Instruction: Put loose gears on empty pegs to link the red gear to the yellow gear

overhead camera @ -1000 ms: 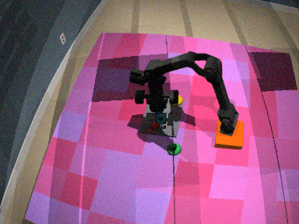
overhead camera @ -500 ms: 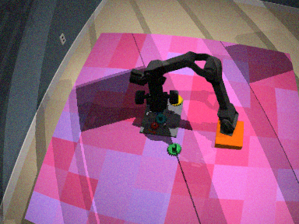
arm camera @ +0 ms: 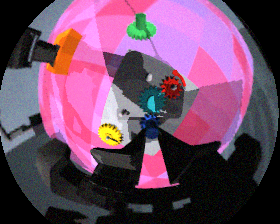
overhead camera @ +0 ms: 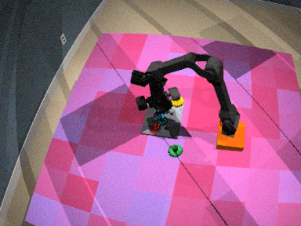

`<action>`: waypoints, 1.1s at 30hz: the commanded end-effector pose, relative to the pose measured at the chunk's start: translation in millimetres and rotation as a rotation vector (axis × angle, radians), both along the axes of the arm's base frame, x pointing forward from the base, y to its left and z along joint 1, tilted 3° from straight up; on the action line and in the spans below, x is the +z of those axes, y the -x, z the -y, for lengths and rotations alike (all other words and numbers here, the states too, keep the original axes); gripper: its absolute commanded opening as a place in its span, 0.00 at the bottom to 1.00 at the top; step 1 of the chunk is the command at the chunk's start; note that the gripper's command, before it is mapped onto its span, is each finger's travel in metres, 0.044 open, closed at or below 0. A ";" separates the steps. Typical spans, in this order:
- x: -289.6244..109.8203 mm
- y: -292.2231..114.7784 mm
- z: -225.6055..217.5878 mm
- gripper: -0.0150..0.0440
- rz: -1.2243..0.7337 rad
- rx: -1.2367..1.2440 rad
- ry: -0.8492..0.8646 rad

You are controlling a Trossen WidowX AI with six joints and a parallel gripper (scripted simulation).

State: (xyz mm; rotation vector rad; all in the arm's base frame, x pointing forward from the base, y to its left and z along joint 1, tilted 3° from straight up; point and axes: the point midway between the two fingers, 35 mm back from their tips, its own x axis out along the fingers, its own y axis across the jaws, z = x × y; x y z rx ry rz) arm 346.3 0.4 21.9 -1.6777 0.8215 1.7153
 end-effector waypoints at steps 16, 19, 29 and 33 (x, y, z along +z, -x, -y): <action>5.5 0.2 -0.6 0.49 0.002 -0.198 0.008; 20.1 -0.7 -0.8 0.49 0.002 -0.207 0.008; 40.1 10.1 -27.1 0.67 0.004 -0.373 0.009; 42.1 32.4 -66.2 0.85 0.003 -0.632 0.011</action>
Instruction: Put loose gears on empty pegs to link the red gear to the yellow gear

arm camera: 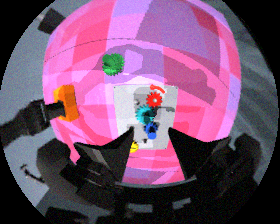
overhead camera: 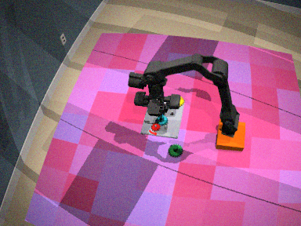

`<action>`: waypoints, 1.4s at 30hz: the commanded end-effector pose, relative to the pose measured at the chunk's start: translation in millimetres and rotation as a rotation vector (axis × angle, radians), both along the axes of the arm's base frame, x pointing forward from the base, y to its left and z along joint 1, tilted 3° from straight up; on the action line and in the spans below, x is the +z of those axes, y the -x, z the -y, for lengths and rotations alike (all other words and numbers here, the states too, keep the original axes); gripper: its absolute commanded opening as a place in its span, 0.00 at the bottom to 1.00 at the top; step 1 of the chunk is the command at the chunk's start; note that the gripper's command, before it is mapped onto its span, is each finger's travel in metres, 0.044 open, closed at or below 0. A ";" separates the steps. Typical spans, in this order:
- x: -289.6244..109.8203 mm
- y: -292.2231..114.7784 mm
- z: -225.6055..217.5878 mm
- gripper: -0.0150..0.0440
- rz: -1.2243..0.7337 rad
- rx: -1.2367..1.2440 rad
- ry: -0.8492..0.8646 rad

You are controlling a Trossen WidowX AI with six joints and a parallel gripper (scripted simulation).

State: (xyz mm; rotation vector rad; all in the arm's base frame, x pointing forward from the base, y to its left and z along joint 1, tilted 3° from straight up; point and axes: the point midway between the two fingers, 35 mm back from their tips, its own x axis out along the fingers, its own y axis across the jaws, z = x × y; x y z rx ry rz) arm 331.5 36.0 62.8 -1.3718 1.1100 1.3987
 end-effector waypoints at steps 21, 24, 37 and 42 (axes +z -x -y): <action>0.5 124.1 -122.2 1.00 -0.011 -1.121 0.022; 0.5 124.1 -122.2 1.00 -0.011 -1.121 0.022; -21.5 124.6 -122.1 1.00 -0.011 -1.121 0.022; -25.0 124.6 -122.1 1.00 -0.011 -1.121 0.022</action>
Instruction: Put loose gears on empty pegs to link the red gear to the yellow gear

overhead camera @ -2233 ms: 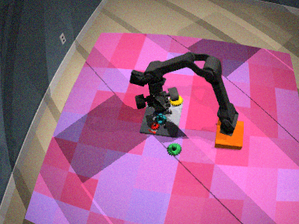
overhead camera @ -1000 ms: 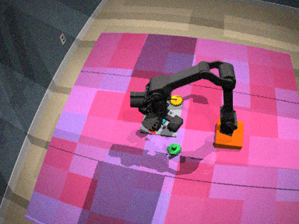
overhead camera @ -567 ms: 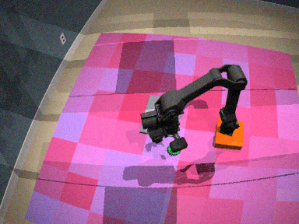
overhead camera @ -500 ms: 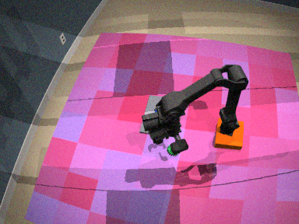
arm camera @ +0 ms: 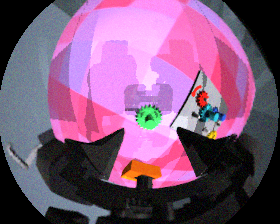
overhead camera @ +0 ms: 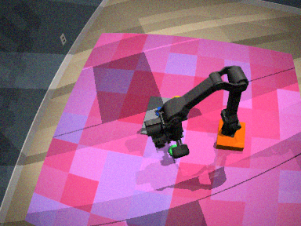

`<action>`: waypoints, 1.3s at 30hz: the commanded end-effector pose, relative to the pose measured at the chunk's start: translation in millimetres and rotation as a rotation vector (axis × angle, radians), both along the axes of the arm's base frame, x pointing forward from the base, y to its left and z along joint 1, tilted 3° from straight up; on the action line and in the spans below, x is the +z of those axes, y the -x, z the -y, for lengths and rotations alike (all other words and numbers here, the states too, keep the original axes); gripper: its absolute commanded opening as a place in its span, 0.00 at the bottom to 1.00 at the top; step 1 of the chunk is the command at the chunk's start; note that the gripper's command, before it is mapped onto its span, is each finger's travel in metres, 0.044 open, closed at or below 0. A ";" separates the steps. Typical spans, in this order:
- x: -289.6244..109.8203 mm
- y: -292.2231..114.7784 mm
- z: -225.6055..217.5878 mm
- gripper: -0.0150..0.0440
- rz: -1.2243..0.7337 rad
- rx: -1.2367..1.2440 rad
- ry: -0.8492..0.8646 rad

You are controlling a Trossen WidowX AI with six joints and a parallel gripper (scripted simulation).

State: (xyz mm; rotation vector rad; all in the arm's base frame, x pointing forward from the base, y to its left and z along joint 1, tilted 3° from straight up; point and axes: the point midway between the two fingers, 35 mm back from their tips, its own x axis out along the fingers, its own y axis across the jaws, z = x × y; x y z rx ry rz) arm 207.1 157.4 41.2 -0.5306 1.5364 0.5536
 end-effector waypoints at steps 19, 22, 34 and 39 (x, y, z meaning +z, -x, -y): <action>-28.3 0.9 -0.1 1.00 -0.001 -0.004 -0.005; -28.3 0.9 -0.1 0.87 -0.001 -0.004 -0.005; -28.3 0.9 -0.1 0.37 -0.001 -0.004 -0.005; -28.3 0.9 -0.1 0.31 -0.001 -0.004 -0.005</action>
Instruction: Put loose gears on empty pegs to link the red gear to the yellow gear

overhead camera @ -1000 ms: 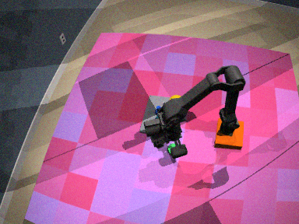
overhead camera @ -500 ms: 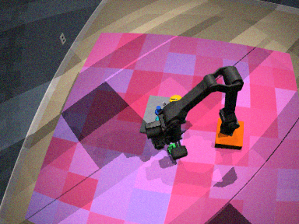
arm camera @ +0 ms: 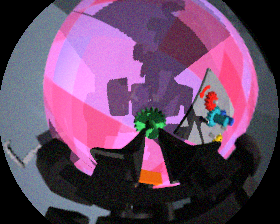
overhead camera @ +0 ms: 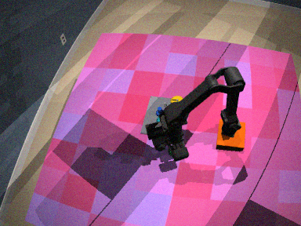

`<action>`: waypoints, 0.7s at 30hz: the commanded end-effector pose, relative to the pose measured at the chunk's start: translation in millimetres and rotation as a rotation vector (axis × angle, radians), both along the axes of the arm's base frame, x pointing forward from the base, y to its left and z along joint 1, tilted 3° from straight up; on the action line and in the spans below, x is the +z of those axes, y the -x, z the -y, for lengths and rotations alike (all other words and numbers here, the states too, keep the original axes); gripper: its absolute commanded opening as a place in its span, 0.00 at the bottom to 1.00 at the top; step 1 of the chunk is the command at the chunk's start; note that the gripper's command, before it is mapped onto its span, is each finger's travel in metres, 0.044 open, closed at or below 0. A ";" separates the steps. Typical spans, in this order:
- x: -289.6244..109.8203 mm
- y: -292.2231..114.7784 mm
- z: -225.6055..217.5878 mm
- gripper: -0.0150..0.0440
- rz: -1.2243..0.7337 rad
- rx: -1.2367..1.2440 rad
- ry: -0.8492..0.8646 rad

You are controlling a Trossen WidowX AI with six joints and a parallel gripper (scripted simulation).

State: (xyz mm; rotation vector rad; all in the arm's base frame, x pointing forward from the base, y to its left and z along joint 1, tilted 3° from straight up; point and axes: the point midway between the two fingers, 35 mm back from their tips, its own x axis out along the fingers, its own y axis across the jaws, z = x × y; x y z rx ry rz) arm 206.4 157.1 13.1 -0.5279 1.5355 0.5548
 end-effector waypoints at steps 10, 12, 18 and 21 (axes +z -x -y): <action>14.0 -3.2 -3.2 0.25 0.000 -0.003 -0.003; 18.5 -4.1 -3.9 0.25 0.000 -0.003 -0.003; 32.2 -6.3 -5.9 0.25 0.000 -0.003 -0.003; 39.2 -7.1 -6.7 0.25 0.000 -0.003 -0.003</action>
